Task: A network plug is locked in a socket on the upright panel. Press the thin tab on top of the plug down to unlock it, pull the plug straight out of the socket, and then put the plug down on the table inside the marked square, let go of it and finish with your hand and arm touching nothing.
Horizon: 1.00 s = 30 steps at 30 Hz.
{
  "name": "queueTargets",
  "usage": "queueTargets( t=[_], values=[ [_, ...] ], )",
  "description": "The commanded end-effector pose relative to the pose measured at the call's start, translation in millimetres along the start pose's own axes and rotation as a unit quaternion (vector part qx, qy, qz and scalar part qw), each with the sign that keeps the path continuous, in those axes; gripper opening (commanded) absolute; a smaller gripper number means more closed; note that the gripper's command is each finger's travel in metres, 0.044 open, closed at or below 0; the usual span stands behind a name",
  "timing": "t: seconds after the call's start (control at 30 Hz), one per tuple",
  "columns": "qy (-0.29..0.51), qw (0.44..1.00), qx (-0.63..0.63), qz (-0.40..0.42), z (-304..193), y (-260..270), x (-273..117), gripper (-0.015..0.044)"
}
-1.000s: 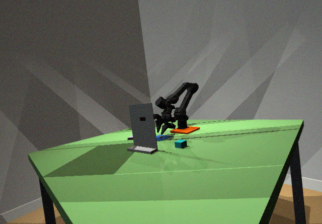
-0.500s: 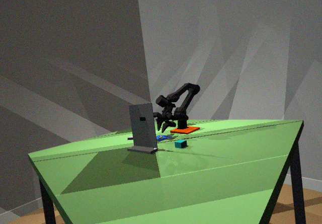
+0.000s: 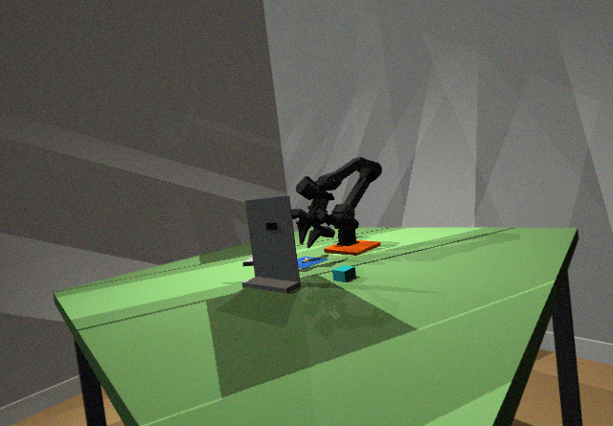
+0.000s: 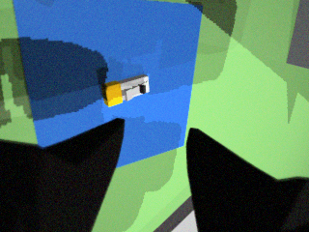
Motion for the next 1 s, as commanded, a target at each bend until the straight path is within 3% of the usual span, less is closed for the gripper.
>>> queueTargets(
  t=[0.0, 0.97],
  values=[
    [-0.002, 1.0, -0.003, -0.004, 1.0, -4.0, -5.0, 0.0156],
    [-0.002, 1.0, -0.003, -0.004, 4.5, -23.6, -35.7, 0.0156]
  ],
)
Point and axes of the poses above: the point midway between the two fingers, 35 mm back from their tips, its own x axis out along the fingers, its own y axis across the jaws, z = x × y, the point moved 8 cm from there along -x, back along the fingers, and after that the axes turned 11 degrees about x, right-handed, at the moved point
